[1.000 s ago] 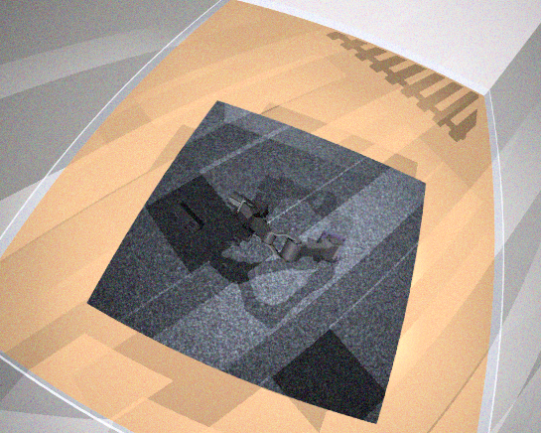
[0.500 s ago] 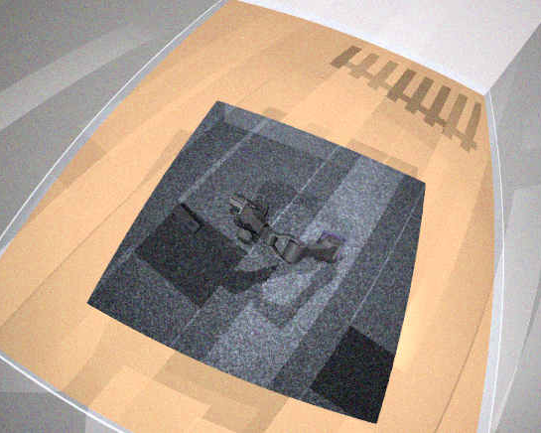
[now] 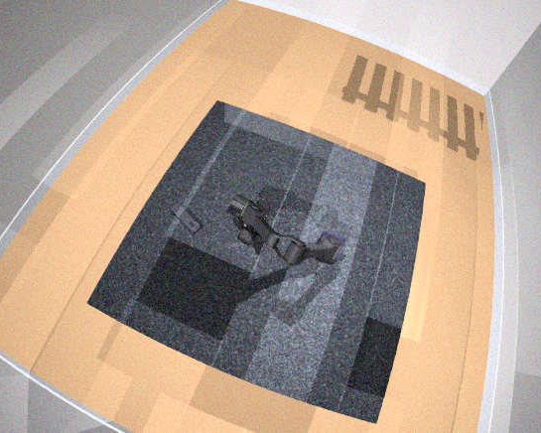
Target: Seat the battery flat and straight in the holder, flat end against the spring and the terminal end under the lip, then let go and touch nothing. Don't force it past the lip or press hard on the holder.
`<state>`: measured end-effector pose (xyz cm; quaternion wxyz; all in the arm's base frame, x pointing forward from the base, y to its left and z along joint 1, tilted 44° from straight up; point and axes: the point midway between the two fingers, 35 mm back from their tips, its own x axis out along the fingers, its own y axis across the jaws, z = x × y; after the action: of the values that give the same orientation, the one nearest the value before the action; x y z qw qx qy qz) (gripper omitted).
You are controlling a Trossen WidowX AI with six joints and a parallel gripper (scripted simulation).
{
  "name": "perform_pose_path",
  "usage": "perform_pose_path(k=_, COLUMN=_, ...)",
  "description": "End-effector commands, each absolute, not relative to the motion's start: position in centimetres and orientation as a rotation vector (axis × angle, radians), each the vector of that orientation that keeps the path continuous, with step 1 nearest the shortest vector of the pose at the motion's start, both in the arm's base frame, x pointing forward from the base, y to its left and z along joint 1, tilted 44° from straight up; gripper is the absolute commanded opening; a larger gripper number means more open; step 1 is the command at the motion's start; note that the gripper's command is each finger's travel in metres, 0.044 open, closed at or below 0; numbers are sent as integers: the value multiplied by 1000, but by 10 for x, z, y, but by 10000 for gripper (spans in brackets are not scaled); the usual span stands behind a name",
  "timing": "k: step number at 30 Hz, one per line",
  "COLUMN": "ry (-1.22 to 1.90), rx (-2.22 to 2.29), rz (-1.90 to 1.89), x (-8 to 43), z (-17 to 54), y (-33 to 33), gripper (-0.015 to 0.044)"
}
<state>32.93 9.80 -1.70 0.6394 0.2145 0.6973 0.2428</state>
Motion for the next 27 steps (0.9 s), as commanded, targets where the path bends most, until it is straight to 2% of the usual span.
perform_pose_path(k=1, ry=1593, rx=492, rz=551, x=327, z=-17, y=98, gripper=75)
perform_pose_path(k=14, ry=1592, rx=492, rz=551, x=327, z=-17, y=98, gripper=75)
perform_pose_path(k=18, ry=1592, rx=492, rz=551, x=327, z=-17, y=98, gripper=176)
perform_pose_path(k=27, ry=1590, rx=489, rz=554, x=329, z=-7, y=89, gripper=176)
